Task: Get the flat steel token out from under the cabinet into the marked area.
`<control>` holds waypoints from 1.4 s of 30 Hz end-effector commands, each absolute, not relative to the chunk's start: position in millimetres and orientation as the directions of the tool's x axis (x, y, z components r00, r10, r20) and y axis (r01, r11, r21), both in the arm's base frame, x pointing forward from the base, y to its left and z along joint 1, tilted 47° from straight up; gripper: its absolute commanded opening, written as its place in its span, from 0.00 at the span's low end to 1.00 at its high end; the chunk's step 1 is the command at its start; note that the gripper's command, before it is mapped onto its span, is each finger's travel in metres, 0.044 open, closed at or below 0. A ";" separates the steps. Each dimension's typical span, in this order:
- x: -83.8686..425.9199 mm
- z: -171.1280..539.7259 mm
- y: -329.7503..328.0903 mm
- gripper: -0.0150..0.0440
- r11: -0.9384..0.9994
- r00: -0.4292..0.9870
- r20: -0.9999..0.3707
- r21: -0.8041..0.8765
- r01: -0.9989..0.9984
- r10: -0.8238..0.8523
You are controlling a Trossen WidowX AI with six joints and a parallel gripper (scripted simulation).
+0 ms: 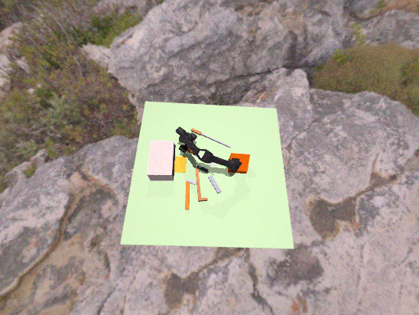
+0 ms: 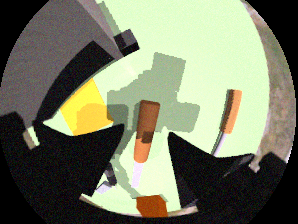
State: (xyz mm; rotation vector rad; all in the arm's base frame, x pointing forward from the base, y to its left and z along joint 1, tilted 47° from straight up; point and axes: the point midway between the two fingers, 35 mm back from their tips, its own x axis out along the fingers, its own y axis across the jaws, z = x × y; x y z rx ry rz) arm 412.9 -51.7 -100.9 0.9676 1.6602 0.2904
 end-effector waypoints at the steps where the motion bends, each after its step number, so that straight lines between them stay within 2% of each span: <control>1: 412.1 -105.0 -46.4 0.71 0.626 -0.028 -0.689 0.639 0.448 0.724; 34: 409.8 -135.5 -13.6 0.71 0.624 -0.028 -0.688 0.640 0.447 0.725; 39: 411.0 -134.3 -16.2 0.49 0.630 -0.026 -0.692 0.639 0.442 0.721; 42: 411.0 -134.3 -16.2 0.46 0.630 -0.026 -0.692 0.639 0.442 0.721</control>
